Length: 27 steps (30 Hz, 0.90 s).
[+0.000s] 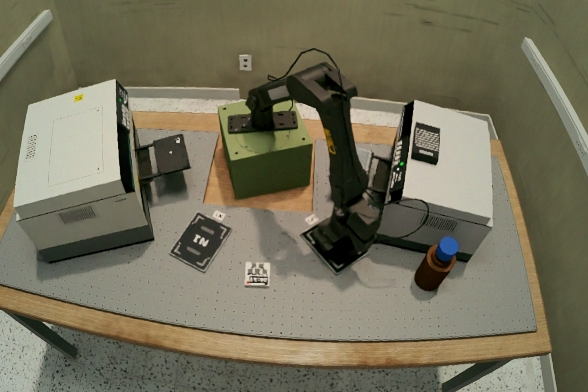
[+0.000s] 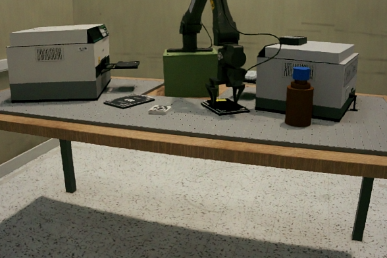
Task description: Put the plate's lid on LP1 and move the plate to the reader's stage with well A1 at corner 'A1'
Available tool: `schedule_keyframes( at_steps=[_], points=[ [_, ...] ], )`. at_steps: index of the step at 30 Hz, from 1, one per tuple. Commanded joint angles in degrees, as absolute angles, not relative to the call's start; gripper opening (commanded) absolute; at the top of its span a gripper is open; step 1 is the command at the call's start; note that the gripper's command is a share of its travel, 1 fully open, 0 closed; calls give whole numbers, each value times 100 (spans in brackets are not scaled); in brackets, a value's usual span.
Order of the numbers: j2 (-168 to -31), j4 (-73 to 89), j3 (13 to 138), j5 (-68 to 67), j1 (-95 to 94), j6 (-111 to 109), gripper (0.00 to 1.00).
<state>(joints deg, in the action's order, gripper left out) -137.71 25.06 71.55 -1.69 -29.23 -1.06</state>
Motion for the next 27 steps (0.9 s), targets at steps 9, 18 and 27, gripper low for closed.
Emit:
schedule_keyframes(
  at_steps=[9,18,27],
  points=[
    [-13625,2365,7138,-126,-2911,-130,85],
    [-13709,2430,7152,-158,-2921,-114,100],
    [-13709,2430,7152,-158,-2921,-114,100]
  ],
)
